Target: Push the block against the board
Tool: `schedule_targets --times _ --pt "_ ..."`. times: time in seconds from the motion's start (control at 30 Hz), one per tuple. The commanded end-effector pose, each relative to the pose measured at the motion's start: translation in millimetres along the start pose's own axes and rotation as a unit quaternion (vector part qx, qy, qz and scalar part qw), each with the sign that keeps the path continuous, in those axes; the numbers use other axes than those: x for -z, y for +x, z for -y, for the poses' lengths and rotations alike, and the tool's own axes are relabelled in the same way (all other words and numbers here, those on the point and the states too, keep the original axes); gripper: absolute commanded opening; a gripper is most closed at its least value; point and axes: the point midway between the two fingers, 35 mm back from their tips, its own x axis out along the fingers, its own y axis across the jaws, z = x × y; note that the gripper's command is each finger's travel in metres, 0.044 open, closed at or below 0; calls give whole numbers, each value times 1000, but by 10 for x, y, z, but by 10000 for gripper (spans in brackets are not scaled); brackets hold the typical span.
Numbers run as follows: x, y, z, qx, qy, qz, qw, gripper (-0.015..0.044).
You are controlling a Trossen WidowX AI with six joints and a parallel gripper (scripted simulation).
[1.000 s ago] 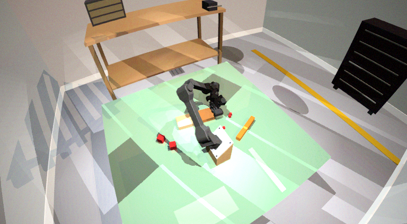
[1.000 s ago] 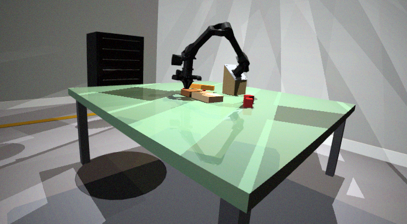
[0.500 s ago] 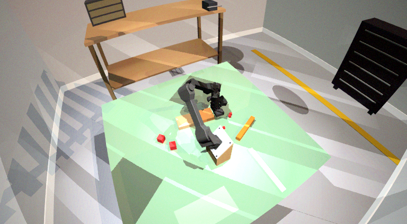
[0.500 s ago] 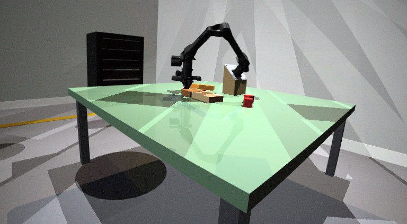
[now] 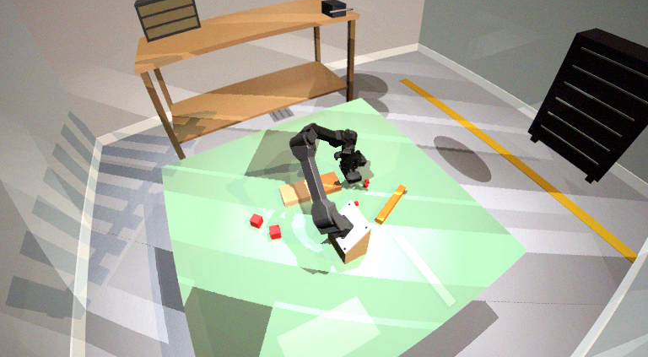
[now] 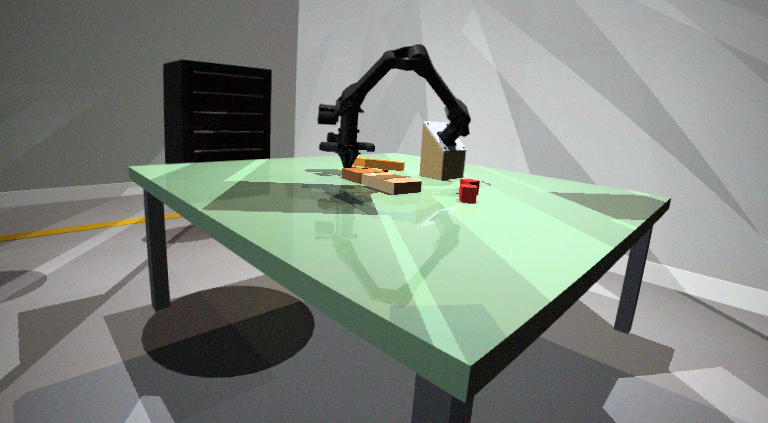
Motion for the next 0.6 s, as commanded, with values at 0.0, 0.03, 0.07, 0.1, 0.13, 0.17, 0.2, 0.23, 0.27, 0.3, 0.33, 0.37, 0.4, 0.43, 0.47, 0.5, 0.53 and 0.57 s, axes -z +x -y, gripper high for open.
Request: schedule_targets --times 0.0,0.03,0.07,0.1,0.13,0.17,0.2,0.23,0.27,0.3,0.33,0.37,0.4,0.43,0.47,0.5,0.53,0.57 --pt "-73 28 12 4 0 1 1000 0" --pt "-90 28 11 4 0 1 1000 0" --pt "-106 28 11 4 0 1 1000 0" --pt "-123 28 10 4 0 1 1000 0" --pt "-139 28 10 4 0 1 1000 0" --pt "-153 28 9 4 0 1 1000 0" --pt "-161 28 9 4 0 1 1000 0" --pt "-164 28 9 4 0 1 1000 0" --pt "-128 -30 -10 0 0 1 1000 0" --pt "-131 -116 -16 0 0 1 1000 0" --pt "-134 -261 -22 2 0 2 1000 0" --pt "-134 -408 -21 3 0 2 1000 0" --pt "-132 -497 -18 4 0 3 1000 0" --pt "-131 -527 -16 4 0 3 1000 0" --pt "-131 -527 -16 4 0 3 1000 0" --pt "-131 -527 -16 4 0 3 1000 0" --pt "-131 -527 -16 4 0 3 1000 0" --pt "-131 -527 -16 4 0 3 1000 0"
